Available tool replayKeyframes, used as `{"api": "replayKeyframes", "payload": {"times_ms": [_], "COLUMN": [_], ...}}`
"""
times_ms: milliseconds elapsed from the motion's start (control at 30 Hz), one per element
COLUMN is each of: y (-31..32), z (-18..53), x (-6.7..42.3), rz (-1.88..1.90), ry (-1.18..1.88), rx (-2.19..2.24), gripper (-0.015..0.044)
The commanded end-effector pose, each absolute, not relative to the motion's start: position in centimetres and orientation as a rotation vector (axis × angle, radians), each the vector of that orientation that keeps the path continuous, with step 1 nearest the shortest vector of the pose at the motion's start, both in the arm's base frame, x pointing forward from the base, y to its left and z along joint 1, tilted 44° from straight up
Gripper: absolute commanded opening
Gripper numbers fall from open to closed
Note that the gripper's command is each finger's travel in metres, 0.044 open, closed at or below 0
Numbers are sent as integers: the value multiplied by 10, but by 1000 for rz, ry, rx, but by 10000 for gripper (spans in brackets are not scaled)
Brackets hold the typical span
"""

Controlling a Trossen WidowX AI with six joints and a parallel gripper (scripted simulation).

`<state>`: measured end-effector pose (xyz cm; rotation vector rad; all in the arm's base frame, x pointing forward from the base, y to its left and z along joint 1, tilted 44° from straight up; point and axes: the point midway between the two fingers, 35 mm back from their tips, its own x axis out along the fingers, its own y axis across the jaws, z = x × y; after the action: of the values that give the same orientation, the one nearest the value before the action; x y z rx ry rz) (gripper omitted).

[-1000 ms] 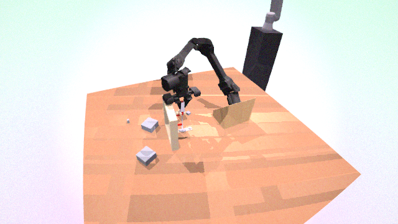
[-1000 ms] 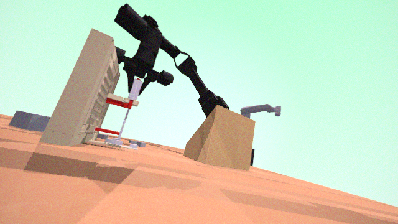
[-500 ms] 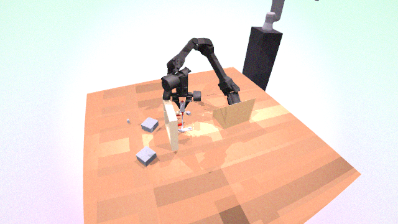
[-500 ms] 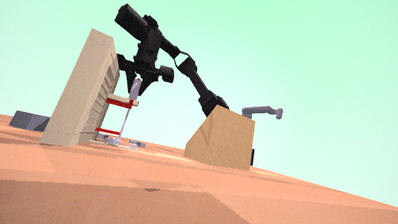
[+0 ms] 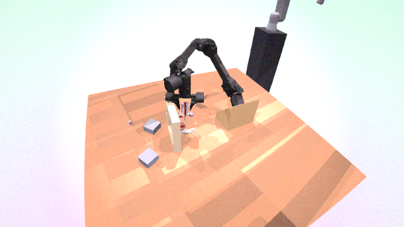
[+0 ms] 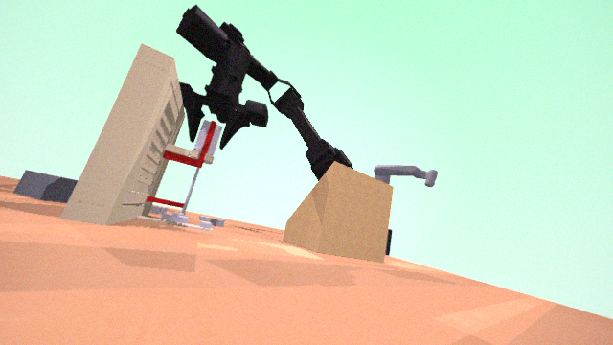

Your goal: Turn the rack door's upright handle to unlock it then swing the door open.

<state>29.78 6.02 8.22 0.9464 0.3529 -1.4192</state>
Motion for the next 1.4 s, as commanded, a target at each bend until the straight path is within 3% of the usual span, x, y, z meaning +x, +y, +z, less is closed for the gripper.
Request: {"api": "replayKeyframes", "payload": {"times_ms": [0,1367], "y": [59,59], "z": [82,82], "x": [298,298], "rz": [-1412,-430], "ry": [369,1370], "rx": [926,-747], "gripper": [282,282]}}
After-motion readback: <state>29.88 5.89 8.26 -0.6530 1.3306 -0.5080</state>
